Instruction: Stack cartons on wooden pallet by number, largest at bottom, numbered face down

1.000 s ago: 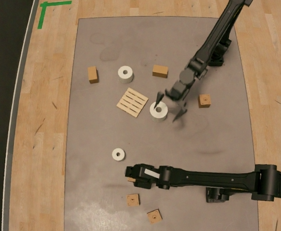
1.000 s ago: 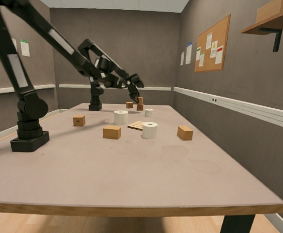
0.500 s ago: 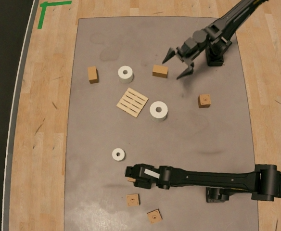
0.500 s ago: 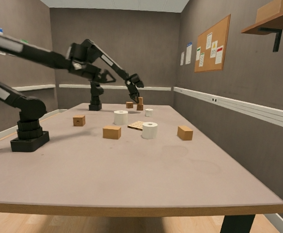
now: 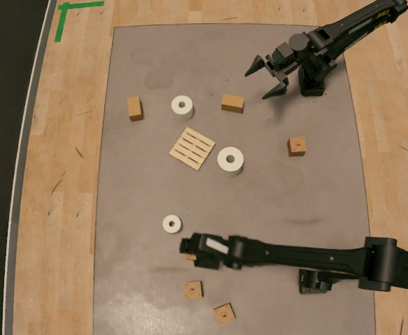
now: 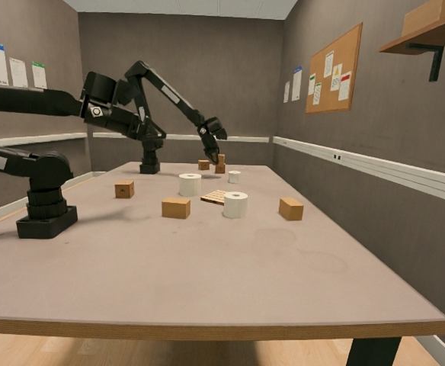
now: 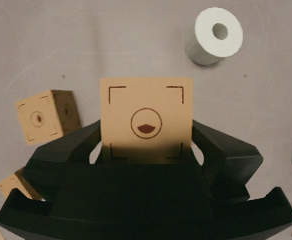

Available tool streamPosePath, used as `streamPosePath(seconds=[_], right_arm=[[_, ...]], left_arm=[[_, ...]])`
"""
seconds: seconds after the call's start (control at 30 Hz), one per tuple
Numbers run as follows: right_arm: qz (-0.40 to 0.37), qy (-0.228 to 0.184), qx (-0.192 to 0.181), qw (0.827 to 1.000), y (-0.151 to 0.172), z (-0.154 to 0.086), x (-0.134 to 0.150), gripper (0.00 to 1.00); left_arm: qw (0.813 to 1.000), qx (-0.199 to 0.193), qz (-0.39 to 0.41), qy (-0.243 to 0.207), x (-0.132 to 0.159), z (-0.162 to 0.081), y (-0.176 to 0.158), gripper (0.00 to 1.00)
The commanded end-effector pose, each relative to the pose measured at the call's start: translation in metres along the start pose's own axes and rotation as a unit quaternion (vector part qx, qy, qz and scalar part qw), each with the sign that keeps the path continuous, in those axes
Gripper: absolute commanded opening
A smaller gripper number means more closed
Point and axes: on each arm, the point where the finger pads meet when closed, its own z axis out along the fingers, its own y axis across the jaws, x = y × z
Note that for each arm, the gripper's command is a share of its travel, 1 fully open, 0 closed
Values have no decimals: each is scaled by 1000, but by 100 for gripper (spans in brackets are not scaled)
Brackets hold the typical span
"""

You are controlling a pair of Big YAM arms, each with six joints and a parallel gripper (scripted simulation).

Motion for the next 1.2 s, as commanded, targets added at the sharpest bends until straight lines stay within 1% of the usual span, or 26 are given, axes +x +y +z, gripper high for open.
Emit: streamPosePath(seconds=[0.0, 0.1, 0.17, 0.3, 0.47, 0.6, 0.67, 0.77, 0.8, 0.87, 1.17], right_arm=[[0, -12, 0, 1000, -1, -4, -11, 100], [0, -6, 0, 1000, -1, -2, -8, 100], [0, -6, 0, 1000, -1, -2, -8, 100], [0, -10, 0, 1000, -1, -3, -10, 100], [0, -10, 0, 1000, -1, -3, -10, 100], [0, -10, 0, 1000, -1, -3, -10, 100], [0, -10, 0, 1000, -1, -3, -10, 100], [0, -10, 0, 1000, -1, -3, -10, 100], [0, -10, 0, 1000, -1, -3, -10, 100], [0, -10, 0, 1000, -1, -3, -10, 100], [0, -10, 0, 1000, -1, -3, -10, 100]], left_arm=[[999, 14, -33, -11, -56, 3, -58, 50], [999, 12, -33, -4, -77, 12, -123, 50], [999, 12, -33, -4, -77, 12, -123, 50], [1000, 9, -24, -4, -87, 20, -208, 50], [1000, 7, -8, -10, -78, 24, -302, 50], [1000, 7, 5, -17, -67, 24, -349, 50], [1000, 6, 11, -19, -63, 23, -364, 50], [1000, 4, 8, -20, -65, 25, -363, 50], [1000, 3, 18, -21, -64, 25, -367, 50], [999, 8, 19, -28, -69, 16, -369, 50], [999, 13, 17, -31, -71, 16, -371, 50]])
